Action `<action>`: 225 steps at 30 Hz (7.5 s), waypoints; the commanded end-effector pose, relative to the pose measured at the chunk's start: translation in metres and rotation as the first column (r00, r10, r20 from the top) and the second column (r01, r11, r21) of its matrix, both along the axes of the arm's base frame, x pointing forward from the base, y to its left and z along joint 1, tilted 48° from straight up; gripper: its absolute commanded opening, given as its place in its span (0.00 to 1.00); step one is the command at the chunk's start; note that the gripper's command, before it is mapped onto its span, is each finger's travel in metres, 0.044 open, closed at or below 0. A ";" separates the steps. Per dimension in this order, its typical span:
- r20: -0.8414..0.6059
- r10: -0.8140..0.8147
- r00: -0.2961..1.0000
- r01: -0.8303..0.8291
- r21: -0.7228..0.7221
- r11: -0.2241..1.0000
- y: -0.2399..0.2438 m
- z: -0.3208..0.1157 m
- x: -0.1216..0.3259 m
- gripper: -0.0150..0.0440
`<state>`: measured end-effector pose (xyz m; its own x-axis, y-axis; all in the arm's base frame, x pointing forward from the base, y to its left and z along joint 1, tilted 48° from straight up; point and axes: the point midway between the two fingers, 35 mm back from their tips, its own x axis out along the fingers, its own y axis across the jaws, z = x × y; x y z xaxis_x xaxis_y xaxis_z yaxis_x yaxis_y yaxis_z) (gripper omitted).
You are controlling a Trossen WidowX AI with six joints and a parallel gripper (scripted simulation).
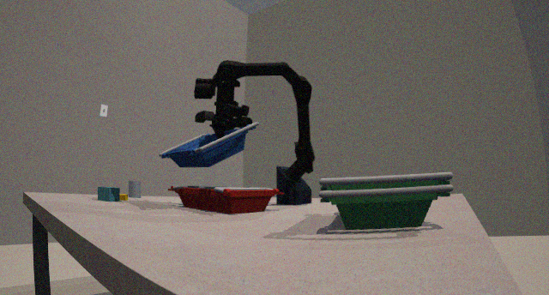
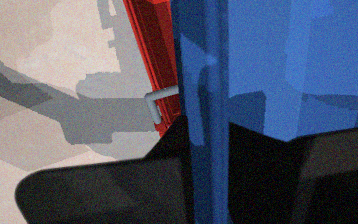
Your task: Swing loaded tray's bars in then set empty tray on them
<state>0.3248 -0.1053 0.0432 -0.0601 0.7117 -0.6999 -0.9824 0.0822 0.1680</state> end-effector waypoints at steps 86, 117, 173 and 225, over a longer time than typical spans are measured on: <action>0.138 0.103 0.985 -0.108 0.030 0.994 0.075 0.006 0.007 0.25; 0.138 0.103 0.985 -0.109 0.031 0.994 0.093 -0.010 -0.012 0.25; 0.138 0.103 0.985 -0.109 0.032 0.994 0.110 -0.026 -0.024 0.25; 0.138 0.103 0.985 -0.109 0.032 0.994 0.116 -0.032 -0.027 0.25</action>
<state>0.3011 0.0062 0.0129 -0.0241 0.7346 -0.6781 -0.9997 -0.0134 0.0210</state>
